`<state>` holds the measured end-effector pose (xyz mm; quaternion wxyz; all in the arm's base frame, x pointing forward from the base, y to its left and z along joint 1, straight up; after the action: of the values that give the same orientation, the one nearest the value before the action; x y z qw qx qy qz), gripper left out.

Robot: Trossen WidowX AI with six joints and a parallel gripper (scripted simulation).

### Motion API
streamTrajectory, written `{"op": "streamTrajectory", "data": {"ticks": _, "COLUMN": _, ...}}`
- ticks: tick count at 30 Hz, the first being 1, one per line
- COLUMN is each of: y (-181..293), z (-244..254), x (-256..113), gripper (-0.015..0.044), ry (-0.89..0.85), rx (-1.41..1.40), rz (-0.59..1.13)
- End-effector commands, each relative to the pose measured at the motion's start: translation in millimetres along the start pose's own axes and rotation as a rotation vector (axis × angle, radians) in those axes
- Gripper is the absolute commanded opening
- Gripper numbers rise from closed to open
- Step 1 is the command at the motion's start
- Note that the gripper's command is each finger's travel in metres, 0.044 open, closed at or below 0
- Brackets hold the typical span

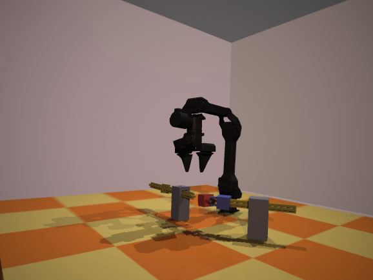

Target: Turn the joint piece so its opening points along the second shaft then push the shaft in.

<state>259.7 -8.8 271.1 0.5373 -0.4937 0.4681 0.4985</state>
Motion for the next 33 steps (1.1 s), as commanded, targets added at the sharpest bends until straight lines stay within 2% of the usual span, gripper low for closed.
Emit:
{"op": "streamTrajectory", "data": {"ticks": 1, "y": -0.2, "z": 0.1, "x": 1.6, "gripper": 0.0440, "ry": -0.005, "rx": 0.106, "rz": 0.000}}
{"op": "streamTrajectory", "data": {"ticks": 33, "y": -0.6, "z": -1.4, "x": 12.7, "gripper": 0.0440, "ry": -0.012, "rx": 1.062, "rz": 0.018}}
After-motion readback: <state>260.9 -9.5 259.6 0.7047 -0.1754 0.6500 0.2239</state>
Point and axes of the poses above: the point midway between the two fingers, 35 mm back from their tips, its own x axis out along the fingers, its own z axis across the jaws, y = z × x, the point moved 5 cm from there along -x, back along the fingers, and after that the axes turned 15 degrees about -x, right-handed, at the moved point
